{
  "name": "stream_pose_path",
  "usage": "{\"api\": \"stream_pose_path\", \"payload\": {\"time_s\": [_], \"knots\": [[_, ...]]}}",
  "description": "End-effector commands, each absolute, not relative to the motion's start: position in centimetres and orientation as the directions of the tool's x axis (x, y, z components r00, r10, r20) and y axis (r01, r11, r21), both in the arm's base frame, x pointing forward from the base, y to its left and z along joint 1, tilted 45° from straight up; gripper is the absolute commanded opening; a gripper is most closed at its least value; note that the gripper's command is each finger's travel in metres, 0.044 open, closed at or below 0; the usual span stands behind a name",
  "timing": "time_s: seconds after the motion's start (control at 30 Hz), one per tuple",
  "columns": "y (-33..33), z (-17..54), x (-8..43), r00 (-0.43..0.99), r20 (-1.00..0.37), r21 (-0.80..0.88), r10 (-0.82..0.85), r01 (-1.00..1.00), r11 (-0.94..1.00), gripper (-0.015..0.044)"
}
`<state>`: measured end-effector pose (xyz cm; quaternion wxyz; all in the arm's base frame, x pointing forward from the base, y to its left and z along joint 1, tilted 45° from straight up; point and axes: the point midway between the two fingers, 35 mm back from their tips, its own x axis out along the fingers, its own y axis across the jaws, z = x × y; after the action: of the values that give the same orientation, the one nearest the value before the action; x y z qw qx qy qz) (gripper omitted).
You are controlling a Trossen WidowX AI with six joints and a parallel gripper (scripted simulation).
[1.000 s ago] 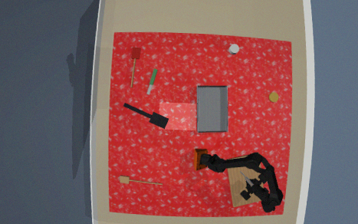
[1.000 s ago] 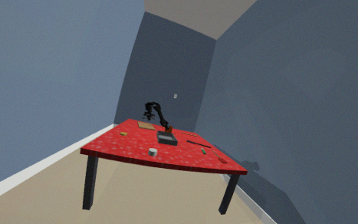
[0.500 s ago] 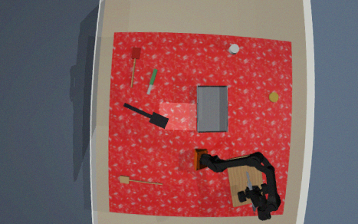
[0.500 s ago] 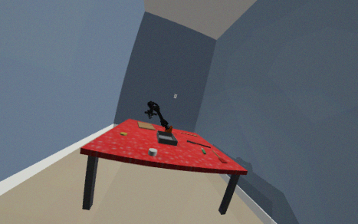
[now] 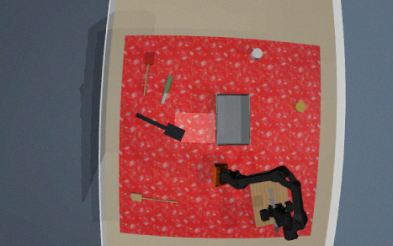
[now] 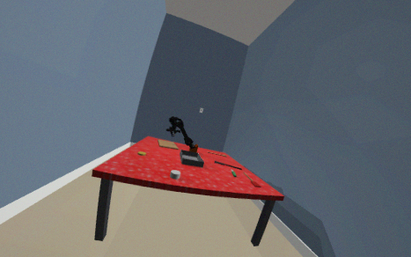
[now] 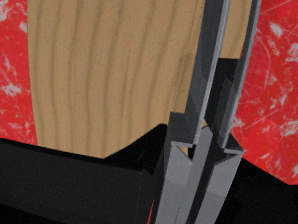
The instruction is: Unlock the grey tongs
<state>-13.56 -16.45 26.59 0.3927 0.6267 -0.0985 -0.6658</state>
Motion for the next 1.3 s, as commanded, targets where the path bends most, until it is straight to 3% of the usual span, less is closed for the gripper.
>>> {"api": "stream_pose_path", "payload": {"time_s": [0.0, 0.6, 1.27], "knots": [[-16.3, 26.0, -12.9, 0.049, -0.792, 0.565, -0.608, 0.437, -0.7, -0.015], [-16.0, 24.1, -12.2, -0.244, -0.84, 0.297, -0.484, 0.539, -0.788, -0.015], [-16.0, 25.4, -12.4, -0.57, -0.639, 0.219, -0.516, 0.508, -0.833, -0.015]]}}
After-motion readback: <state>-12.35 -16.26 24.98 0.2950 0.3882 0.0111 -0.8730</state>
